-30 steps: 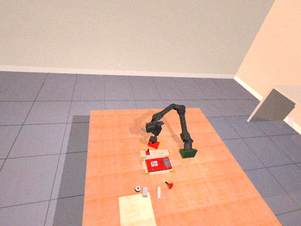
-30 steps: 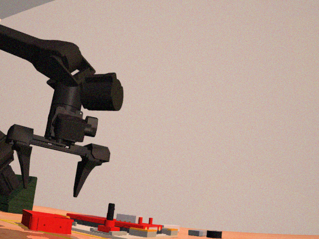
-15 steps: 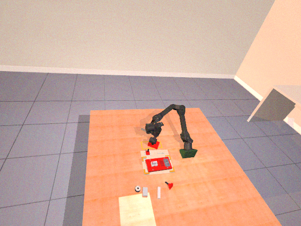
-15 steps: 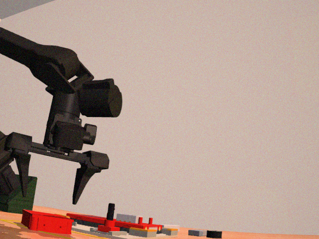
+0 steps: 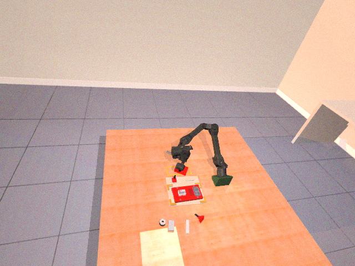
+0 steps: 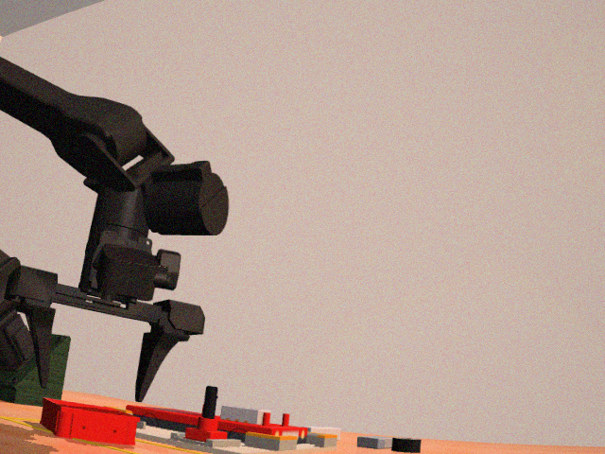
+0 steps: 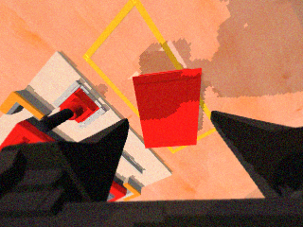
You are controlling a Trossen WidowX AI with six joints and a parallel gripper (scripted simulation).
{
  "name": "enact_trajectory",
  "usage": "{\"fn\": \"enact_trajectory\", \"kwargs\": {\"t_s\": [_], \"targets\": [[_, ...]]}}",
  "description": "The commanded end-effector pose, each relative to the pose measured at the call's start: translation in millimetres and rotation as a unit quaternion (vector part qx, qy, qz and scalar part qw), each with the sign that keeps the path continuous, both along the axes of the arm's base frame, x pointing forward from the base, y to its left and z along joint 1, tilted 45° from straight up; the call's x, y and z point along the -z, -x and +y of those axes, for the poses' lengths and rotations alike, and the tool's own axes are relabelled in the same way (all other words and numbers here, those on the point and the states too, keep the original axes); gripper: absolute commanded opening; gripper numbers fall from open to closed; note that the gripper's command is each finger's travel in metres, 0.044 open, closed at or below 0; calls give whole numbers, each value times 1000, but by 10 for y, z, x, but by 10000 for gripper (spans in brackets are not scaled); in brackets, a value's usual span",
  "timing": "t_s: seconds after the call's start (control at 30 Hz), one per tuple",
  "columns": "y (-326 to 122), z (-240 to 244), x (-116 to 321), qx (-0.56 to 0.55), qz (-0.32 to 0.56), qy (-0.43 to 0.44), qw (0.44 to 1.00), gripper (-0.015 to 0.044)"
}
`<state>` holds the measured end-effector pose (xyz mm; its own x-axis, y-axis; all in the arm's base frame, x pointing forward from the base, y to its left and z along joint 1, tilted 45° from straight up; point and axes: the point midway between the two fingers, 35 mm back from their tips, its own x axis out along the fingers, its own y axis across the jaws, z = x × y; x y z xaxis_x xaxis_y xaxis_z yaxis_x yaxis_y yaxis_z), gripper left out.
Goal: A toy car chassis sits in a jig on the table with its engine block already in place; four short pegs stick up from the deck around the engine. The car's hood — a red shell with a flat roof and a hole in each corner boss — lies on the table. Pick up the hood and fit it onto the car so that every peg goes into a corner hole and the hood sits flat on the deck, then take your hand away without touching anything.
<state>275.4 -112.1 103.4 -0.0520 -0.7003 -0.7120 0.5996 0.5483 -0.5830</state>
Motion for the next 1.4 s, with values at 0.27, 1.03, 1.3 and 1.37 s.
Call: {"fn": "enact_trajectory", "kwargs": {"t_s": [0.27, 1.03, 1.3, 1.37], "targets": [[28, -68, 69, -1, 4, 2, 1000, 440], [33, -141, 143, -1, 4, 2, 1000, 440], [36, -169, 171, -1, 4, 2, 1000, 440], [36, -176, 178, -1, 4, 2, 1000, 440]]}}
